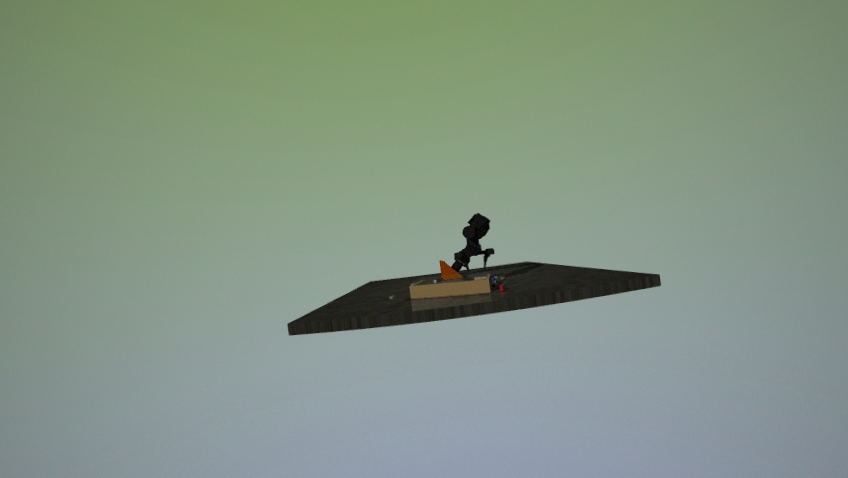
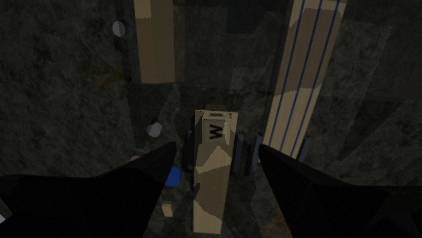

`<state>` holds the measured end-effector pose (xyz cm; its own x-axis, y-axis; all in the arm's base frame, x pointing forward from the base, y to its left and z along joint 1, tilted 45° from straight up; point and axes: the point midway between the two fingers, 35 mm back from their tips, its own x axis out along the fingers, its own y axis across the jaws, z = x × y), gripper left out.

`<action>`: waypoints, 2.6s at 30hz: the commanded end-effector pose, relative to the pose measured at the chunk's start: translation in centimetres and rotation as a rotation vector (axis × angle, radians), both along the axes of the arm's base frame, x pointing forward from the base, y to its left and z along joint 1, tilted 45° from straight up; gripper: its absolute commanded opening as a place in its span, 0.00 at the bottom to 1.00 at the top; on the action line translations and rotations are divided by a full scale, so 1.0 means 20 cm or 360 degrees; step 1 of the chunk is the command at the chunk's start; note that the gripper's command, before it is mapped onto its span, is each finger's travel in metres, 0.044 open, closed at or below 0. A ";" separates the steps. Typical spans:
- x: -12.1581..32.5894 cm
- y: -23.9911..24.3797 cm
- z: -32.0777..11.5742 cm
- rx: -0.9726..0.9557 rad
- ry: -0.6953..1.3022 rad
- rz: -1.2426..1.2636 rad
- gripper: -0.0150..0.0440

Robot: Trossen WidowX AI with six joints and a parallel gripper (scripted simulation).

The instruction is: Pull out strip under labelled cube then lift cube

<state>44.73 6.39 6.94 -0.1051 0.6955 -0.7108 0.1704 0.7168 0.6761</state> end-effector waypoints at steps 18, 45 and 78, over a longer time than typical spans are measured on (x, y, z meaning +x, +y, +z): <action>0.00 0.11 -0.11 -0.0006 -0.0009 0.0003 0.68; -0.01 0.18 -0.17 -0.0011 -0.0019 0.0008 0.34; -0.48 -0.10 -0.06 -0.0011 0.0001 0.0002 0.25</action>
<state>36.08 4.66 5.84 -0.1049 0.6933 -0.7130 0.1683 0.7190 0.6743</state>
